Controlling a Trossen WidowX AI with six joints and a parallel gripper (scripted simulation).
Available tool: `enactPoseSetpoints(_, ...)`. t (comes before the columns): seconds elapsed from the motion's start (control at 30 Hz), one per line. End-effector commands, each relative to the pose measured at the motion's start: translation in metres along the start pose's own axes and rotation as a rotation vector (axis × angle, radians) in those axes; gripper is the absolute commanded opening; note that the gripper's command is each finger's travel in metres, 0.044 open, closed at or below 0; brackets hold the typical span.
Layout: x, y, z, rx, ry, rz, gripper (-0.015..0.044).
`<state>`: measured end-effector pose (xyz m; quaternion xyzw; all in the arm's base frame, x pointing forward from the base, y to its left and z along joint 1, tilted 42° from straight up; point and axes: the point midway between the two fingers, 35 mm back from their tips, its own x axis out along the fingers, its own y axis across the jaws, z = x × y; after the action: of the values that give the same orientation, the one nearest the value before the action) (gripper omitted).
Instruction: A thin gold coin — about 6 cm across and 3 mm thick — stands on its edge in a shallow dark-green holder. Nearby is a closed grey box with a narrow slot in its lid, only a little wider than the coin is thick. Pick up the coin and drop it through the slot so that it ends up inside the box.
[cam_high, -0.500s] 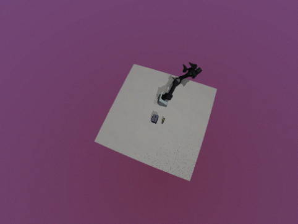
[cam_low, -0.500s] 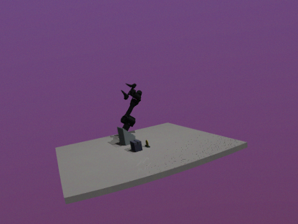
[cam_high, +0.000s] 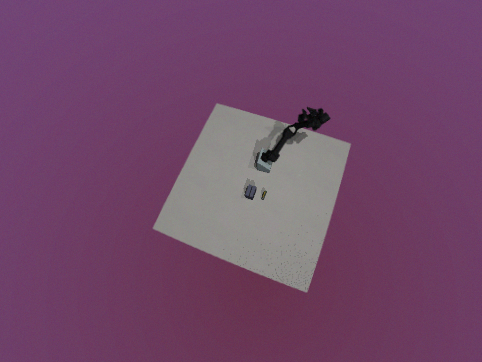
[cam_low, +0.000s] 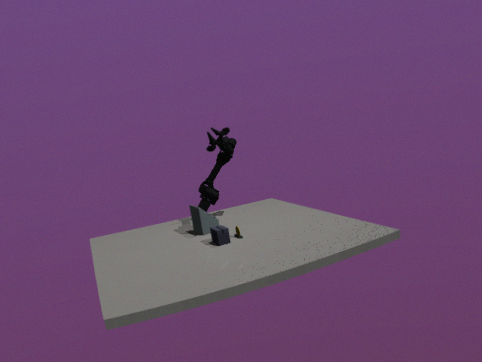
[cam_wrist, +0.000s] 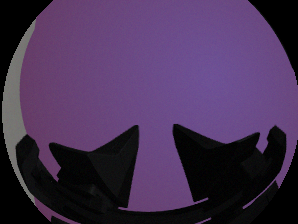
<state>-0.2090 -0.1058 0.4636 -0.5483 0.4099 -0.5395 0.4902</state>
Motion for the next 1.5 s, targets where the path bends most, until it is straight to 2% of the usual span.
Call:
enactPoseSetpoints(0.0, 0.014, -0.013, 0.063, -0.035, -0.123, 0.000, 0.0161)
enactPoseSetpoints(0.23, 0.031, -0.013, 0.187, -0.050, -0.392, 0.074, 0.0161)
enactPoseSetpoints(0.47, 0.030, 0.025, 0.303, -0.046, -0.642, 0.275, 0.0161)
enactPoseSetpoints(0.7, 0.010, 0.096, 0.401, -0.026, -0.830, 0.619, 0.0161)
enactPoseSetpoints(0.9, -0.023, 0.173, 0.460, 0.000, -0.885, 1.020, 0.0161)
enactPoseSetpoints(1.07, -0.061, 0.241, 0.487, 0.024, -0.814, 1.415, 0.0161)
enactPoseSetpoints(1.2, -0.097, 0.294, 0.493, 0.042, -0.650, 1.759, 0.0161)
enactPoseSetpoints(1.33, -0.138, 0.340, 0.488, 0.055, -0.353, 2.111, 0.0161)
enactPoseSetpoints(1.47, -0.175, 0.374, 0.474, 0.060, 0.065, 2.398, 0.0161)
